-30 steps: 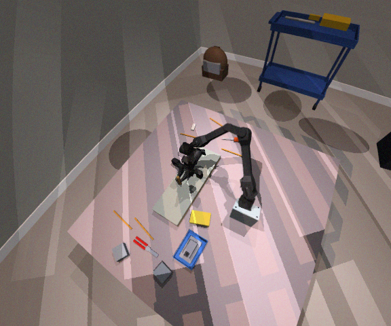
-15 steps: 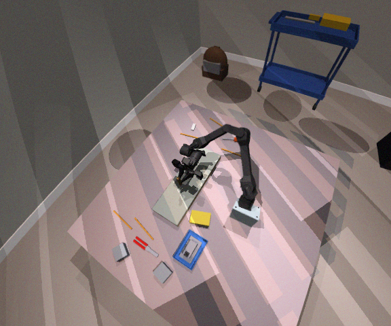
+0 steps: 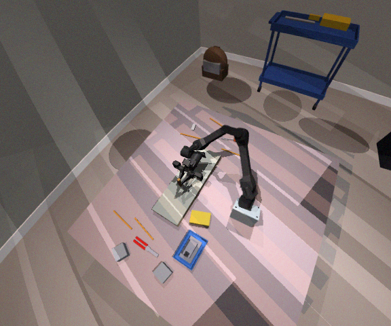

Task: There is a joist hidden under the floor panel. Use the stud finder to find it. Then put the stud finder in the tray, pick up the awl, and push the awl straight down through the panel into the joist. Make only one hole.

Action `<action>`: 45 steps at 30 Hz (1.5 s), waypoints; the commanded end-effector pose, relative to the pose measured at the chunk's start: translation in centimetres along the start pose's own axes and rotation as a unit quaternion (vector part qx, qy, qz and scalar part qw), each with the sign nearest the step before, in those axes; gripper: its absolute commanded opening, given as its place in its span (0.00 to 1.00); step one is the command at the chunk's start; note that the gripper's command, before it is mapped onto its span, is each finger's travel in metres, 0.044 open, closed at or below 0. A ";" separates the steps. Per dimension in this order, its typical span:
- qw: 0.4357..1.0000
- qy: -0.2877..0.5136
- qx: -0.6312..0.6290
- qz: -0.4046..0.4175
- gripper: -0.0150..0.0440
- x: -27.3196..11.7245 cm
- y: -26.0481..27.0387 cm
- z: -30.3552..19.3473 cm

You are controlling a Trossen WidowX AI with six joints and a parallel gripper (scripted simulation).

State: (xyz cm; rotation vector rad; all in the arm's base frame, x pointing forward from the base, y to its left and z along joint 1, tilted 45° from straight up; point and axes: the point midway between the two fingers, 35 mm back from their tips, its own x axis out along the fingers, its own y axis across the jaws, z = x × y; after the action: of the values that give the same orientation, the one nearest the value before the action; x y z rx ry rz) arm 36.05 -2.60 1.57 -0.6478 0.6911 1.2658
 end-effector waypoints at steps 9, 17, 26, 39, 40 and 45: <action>1.000 -0.003 -0.001 0.000 0.25 0.1 0.0 -1.2; 1.000 -0.002 -0.001 0.000 0.25 0.2 0.0 -2.5; 1.000 -0.002 -0.001 0.000 0.25 0.4 0.0 -4.0; 1.000 -0.002 -0.001 0.000 0.25 0.4 0.1 -4.3; 1.000 -0.002 -0.001 0.000 0.25 0.4 0.1 -4.3; 1.000 -0.002 -0.001 0.000 0.25 0.4 0.1 -4.3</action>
State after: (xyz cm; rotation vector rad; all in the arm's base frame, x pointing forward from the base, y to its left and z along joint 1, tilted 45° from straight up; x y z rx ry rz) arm 35.63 -5.38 -1.34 -0.6418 0.6827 1.2703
